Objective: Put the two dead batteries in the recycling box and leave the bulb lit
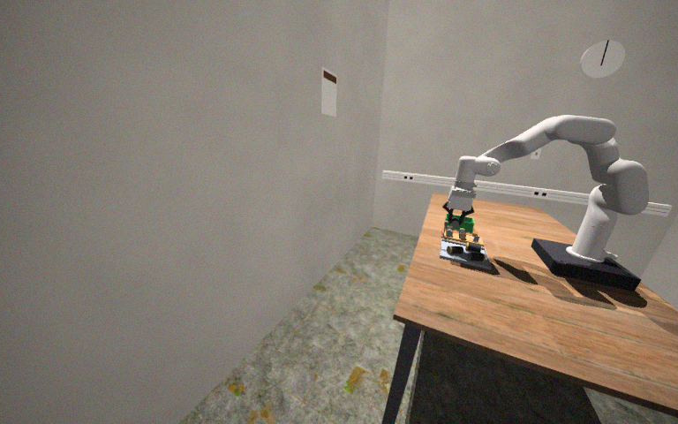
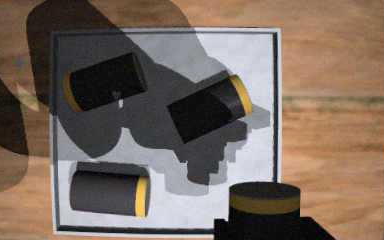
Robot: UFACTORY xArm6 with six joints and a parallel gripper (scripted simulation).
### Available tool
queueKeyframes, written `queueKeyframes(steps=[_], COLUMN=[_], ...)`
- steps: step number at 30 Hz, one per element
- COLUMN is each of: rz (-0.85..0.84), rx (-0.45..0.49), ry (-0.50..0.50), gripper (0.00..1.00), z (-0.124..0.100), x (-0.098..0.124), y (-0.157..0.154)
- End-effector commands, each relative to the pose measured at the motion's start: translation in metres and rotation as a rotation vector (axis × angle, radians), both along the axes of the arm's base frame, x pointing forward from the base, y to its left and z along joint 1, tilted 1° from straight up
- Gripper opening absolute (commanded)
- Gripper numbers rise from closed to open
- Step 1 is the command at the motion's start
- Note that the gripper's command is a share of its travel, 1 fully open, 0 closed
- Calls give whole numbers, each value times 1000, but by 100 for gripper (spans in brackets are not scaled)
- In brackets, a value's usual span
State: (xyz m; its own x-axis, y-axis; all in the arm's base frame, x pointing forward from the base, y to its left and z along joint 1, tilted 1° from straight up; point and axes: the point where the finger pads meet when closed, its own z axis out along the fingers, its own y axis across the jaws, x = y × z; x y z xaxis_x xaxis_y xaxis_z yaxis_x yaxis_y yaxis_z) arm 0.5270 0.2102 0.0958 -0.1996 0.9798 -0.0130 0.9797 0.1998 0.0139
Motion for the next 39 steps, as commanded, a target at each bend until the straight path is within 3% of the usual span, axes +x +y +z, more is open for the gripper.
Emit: queueKeyframes(steps=[1, 39], rz=[0, 0], rx=[0, 0], ry=[1, 1], gripper=[28, 28], z=[-54, -59], x=[1, 3], y=[0, 0])
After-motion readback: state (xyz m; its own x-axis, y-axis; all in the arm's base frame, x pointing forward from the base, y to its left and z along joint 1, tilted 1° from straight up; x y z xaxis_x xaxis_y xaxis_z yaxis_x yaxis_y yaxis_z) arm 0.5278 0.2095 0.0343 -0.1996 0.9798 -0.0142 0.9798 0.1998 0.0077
